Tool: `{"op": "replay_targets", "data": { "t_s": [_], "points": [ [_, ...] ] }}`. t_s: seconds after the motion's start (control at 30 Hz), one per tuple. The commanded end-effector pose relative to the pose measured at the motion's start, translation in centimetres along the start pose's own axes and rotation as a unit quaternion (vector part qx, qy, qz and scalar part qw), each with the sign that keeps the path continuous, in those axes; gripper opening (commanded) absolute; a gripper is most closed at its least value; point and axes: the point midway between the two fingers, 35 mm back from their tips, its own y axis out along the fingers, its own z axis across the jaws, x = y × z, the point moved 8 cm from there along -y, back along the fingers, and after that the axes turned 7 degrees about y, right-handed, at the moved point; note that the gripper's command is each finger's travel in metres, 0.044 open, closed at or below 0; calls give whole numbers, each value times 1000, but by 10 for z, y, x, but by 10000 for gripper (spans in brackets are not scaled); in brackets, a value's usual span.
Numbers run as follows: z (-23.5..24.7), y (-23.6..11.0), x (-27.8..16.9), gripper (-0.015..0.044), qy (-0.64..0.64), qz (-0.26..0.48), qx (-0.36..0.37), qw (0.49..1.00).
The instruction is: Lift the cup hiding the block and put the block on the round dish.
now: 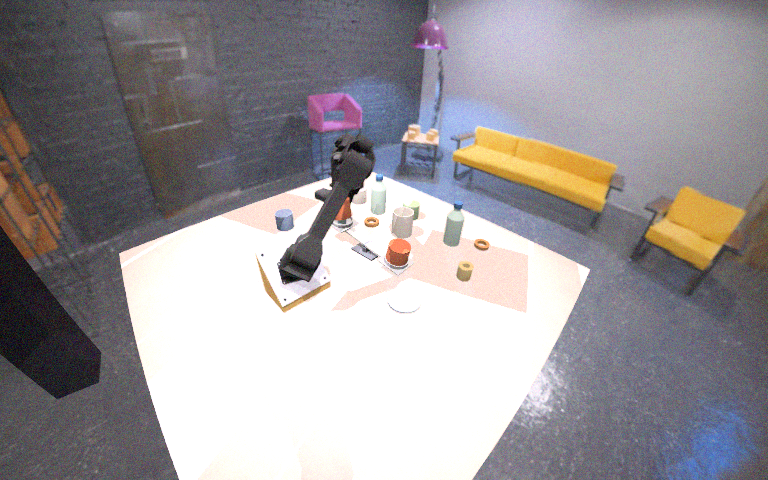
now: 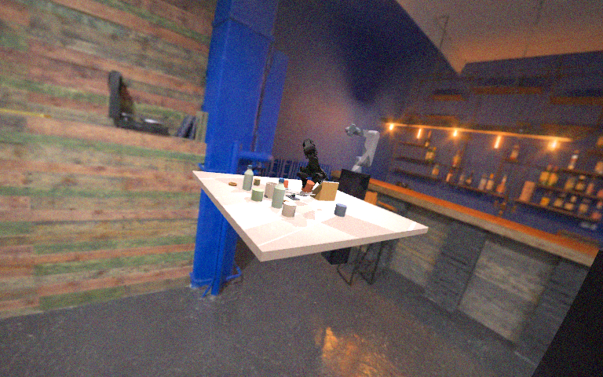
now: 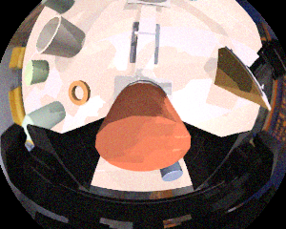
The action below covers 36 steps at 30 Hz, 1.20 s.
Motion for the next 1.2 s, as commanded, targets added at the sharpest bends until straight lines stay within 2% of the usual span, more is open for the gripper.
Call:
{"op": "replay_targets", "data": {
  "t_s": [0.0,1.17],
  "points": [
    [0,-14,-5,0,5,16,9,1000],
    [-6,-58,-1,0,5,15,9,1000]
  ]
}}
